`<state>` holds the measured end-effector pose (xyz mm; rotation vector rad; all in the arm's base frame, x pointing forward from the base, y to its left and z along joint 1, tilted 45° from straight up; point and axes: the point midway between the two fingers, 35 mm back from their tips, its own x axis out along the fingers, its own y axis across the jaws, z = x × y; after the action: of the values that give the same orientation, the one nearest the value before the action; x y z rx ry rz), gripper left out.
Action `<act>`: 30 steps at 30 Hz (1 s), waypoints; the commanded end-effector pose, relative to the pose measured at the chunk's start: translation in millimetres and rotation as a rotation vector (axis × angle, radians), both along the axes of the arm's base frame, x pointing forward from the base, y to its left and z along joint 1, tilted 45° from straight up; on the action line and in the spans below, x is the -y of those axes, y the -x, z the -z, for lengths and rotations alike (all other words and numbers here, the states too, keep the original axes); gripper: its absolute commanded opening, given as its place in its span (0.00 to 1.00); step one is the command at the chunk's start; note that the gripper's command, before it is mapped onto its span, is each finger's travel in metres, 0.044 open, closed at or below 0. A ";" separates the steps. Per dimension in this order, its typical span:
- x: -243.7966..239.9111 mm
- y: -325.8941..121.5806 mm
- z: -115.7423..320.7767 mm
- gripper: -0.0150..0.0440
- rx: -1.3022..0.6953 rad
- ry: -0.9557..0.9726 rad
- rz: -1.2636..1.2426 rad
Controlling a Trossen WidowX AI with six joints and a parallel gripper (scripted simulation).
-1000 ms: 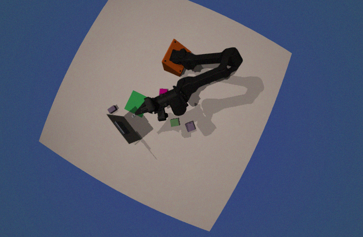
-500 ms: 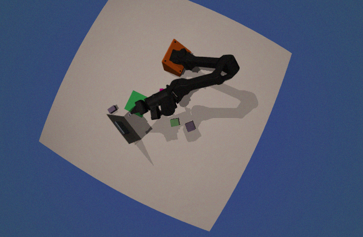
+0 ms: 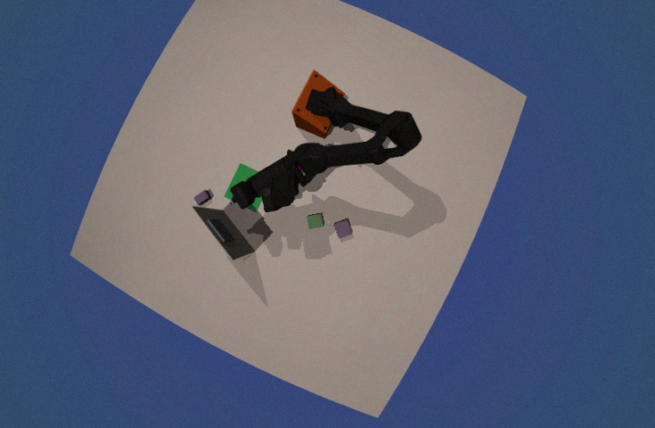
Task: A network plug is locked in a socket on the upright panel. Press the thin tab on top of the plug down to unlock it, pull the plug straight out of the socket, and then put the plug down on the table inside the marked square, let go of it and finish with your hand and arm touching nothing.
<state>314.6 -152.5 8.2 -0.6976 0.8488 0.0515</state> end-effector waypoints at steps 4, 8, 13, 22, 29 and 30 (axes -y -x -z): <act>-6.9 1.1 20.4 0.25 -0.029 -0.053 -0.084; -12.0 3.0 32.6 0.25 -0.044 -0.089 -0.133; -18.8 6.1 47.0 0.25 -0.056 -0.136 -0.192; -32.0 13.3 70.5 0.25 -0.064 -0.225 -0.293; -42.9 20.2 86.2 0.25 -0.055 -0.297 -0.366; -44.5 21.2 88.3 0.25 -0.053 -0.307 -0.375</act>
<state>295.2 -111.3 -75.2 -0.5713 0.7531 0.4987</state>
